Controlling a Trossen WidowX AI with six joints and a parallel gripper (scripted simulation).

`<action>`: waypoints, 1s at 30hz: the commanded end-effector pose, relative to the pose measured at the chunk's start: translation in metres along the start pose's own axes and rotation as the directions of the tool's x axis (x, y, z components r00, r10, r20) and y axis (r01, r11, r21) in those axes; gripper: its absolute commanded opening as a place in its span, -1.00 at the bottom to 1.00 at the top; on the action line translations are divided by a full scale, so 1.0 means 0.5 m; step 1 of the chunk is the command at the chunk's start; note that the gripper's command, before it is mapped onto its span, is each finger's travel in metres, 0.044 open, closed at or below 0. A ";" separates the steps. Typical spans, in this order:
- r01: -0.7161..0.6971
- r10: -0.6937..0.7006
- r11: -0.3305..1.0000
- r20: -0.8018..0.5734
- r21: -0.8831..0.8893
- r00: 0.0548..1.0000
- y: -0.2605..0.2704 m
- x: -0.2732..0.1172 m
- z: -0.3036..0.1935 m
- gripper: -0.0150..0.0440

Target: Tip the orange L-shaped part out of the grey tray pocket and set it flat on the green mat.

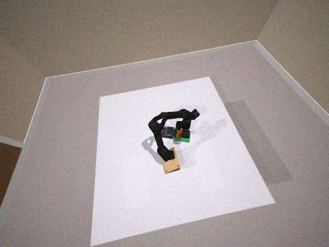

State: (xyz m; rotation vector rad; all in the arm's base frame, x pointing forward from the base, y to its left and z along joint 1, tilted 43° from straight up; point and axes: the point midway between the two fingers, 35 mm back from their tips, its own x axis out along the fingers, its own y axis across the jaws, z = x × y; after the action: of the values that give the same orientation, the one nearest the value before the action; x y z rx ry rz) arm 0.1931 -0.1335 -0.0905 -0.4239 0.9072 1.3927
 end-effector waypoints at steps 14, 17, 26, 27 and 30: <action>-0.006 0.006 1.000 0.011 0.006 1.000 0.005 0.058 0.005 -0.49; -0.006 0.006 1.000 0.011 0.006 1.000 0.006 0.062 0.005 -0.49; -0.006 0.006 1.000 0.011 0.006 1.000 0.006 0.063 0.005 -0.49; -0.006 0.006 1.000 0.011 0.006 1.000 0.006 0.063 0.005 -0.49; -0.006 0.006 1.000 0.011 0.006 1.000 0.006 0.063 0.005 -0.49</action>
State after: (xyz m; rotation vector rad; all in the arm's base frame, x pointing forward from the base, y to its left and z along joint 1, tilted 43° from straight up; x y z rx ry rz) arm 0.1895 -0.1126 -0.1118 -0.4167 0.9056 1.3977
